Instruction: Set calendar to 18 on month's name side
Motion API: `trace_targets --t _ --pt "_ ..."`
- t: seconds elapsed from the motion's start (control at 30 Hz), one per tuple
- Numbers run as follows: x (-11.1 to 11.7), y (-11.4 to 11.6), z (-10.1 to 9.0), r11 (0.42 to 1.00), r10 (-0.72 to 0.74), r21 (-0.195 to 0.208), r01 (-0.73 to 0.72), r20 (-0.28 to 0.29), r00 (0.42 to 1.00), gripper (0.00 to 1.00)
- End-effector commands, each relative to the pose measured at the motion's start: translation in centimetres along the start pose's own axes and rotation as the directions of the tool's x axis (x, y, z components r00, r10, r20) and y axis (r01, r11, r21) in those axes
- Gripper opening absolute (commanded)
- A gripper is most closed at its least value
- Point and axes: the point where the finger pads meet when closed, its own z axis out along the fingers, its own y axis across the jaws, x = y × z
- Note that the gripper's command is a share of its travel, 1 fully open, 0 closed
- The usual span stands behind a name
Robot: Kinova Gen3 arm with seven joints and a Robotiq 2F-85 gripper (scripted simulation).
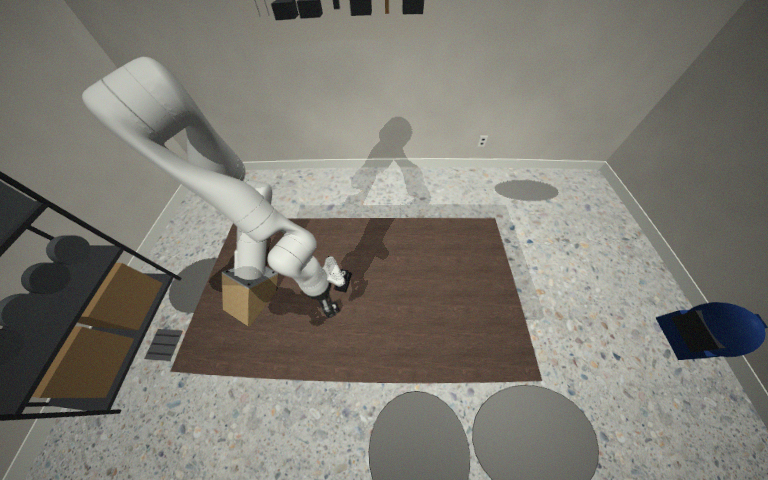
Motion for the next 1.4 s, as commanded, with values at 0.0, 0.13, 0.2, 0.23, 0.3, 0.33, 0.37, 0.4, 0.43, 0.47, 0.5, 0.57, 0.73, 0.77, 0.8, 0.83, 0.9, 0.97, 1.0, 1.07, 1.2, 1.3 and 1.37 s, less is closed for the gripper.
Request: trace_targets --t 0.0,0.13,0.2,0.23,0.3,0.33,0.37,0.4,0.43,0.47,0.5,0.57,0.73,0.77,0.8,0.83,0.9,0.97,1.0,1.07,1.2,1.3,1.37 --pt "0.03 -0.1 0.27 1.0 -0.002 0.003 0.002 0.001 1.0 1.0" --pt "0.03 -0.11 0.57 1.0 -0.003 0.003 0.003 0.001 1.0 1.0" --pt "0.03 -0.11 0.58 1.0 -0.003 0.003 0.003 0.001 1.0 0.48" --pt "0.03 -0.11 0.58 1.0 -0.003 0.003 0.003 0.001 1.0 0.48" --pt "0.03 -0.11 0.58 1.0 -0.003 0.003 0.003 0.001 1.0 0.48" --pt "0.03 -0.11 0.58 1.0 -0.003 0.003 0.003 0.001 1.0 0.48" --pt "0.03 -0.11 0.58 1.0 -0.003 0.003 0.003 0.001 1.0 0.48" --pt "0.03 -0.11 0.58 1.0 -0.003 0.003 0.003 0.001 1.0 0.48" --pt "0.03 -0.11 0.58 1.0 -0.003 0.003 0.003 0.001 1.0 0.48" --pt "0.03 -0.11 0.58 1.0 -0.003 0.003 0.003 0.001 1.0 0.48" --pt "0.03 -0.11 0.58 1.0 -0.003 0.003 0.003 0.001 1.0 0.48" --pt "0.03 -0.11 0.58 1.0 -0.003 0.003 0.003 0.001 1.0 0.48" --pt "0.03 -0.11 0.58 1.0 -0.003 0.003 0.003 0.001 1.0 0.48" --pt "0.03 -0.11 0.58 1.0 -0.003 0.003 0.003 0.001 1.0 0.48" --pt "0.03 -0.11 0.58 1.0 -0.003 0.003 0.003 0.001 1.0 0.48" --pt "0.03 -0.11 0.58 1.0 -0.003 0.003 0.003 0.001 1.0 0.48" --pt "0.03 -0.11 0.58 1.0 -0.003 0.003 0.003 0.001 1.0 0.48" --pt "0.03 -0.11 0.58 1.0 -0.003 0.003 0.003 0.001 1.0 0.48" --pt "0.03 -0.11 0.58 1.0 -0.003 0.003 0.003 0.001 1.0 0.48" --pt "0.03 -0.11 0.58 1.0 -0.003 0.003 0.003 0.001 1.0 0.48" --pt "0.03 -0.11 0.58 1.0 -0.003 0.003 0.003 0.001 1.0 0.48" --pt "0.03 -0.11 0.58 1.0 -0.003 0.003 0.003 0.001 1.0 0.48" --pt "0.03 -0.11 0.58 1.0 -0.003 0.003 0.003 0.001 1.0 0.48"
